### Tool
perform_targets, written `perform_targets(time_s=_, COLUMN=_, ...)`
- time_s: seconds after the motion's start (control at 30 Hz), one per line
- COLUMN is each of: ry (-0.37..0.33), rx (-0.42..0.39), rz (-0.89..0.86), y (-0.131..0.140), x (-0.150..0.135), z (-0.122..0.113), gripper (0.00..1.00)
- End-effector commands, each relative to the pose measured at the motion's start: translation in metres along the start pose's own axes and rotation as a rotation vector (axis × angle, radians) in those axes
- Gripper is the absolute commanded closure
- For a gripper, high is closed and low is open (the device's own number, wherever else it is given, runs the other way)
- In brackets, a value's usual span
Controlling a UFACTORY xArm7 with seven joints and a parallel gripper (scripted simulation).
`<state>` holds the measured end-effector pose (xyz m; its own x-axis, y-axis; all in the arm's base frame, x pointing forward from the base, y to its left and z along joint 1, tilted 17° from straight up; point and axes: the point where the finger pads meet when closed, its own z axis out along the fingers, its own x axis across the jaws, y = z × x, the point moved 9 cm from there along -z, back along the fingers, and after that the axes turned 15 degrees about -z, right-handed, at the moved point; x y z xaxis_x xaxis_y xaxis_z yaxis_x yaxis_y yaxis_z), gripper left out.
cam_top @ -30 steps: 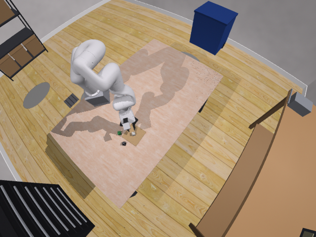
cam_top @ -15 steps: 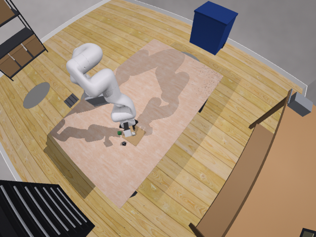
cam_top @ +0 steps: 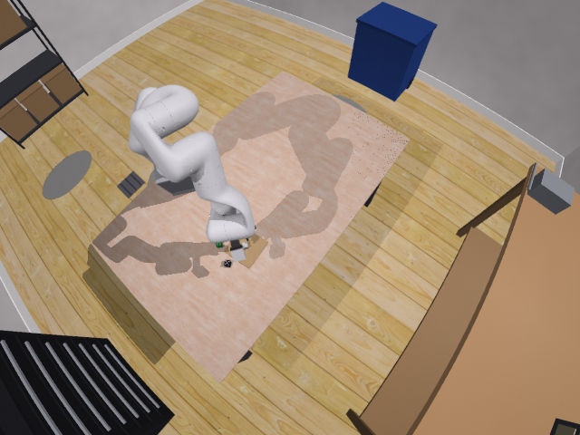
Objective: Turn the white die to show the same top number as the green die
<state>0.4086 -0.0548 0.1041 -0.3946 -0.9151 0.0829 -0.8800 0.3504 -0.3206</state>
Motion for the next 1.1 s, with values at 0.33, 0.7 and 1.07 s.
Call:
perform_targets(time_s=0.33, ry=0.017, rx=-0.047, rz=0.003, y=-0.006, x=-0.002, z=-0.002, gripper=0.0)
perform_targets(time_s=0.7, ry=0.019, rx=-0.046, rz=0.08, y=0.004, x=-0.002, z=0.034, gripper=0.58)
perform_targets(time_s=1.07, ry=0.019, rx=-0.046, rz=0.08, y=0.004, x=-0.002, z=0.034, gripper=0.58)
